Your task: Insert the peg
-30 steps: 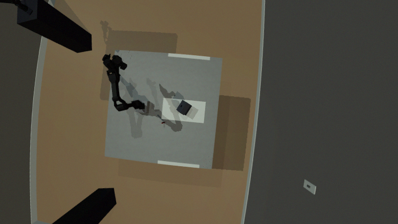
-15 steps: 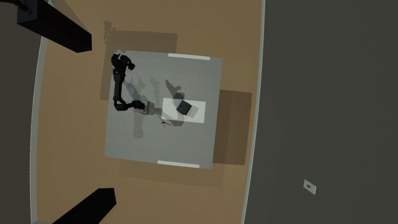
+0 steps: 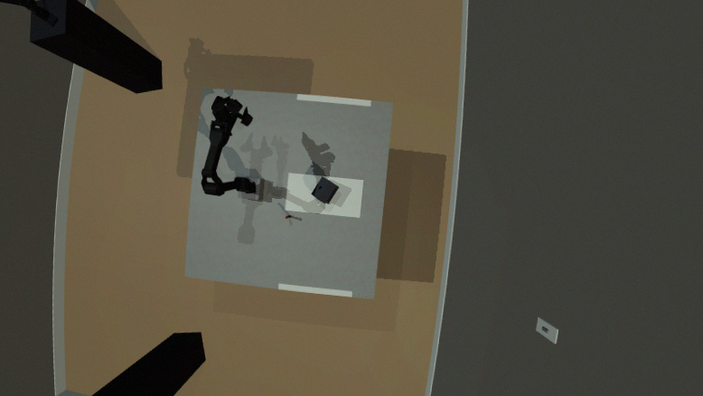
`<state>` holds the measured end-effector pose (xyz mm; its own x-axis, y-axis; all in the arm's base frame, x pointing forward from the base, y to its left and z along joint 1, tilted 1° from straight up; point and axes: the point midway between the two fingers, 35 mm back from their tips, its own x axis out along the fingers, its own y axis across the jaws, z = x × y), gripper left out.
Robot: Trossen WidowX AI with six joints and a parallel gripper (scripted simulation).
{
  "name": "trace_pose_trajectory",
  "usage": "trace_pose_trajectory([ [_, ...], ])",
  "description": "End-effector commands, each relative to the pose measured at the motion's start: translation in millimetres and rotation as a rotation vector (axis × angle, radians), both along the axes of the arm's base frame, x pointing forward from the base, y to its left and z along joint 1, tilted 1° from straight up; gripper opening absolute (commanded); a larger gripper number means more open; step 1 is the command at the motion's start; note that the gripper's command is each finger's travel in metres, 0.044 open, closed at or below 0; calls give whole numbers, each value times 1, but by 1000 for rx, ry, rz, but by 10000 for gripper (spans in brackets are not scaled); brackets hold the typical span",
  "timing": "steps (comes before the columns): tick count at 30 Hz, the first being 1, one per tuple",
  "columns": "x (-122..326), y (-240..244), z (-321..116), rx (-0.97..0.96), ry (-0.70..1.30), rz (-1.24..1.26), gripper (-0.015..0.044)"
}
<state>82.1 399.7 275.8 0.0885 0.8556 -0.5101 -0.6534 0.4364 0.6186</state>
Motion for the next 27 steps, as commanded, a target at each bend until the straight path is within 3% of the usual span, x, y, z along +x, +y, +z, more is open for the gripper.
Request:
trace_pose_trajectory([
  [1, 21, -8, -6, -22, -44, -41, 440],
  [27, 138, -65, -43, -238, -251, -167, 440],
])
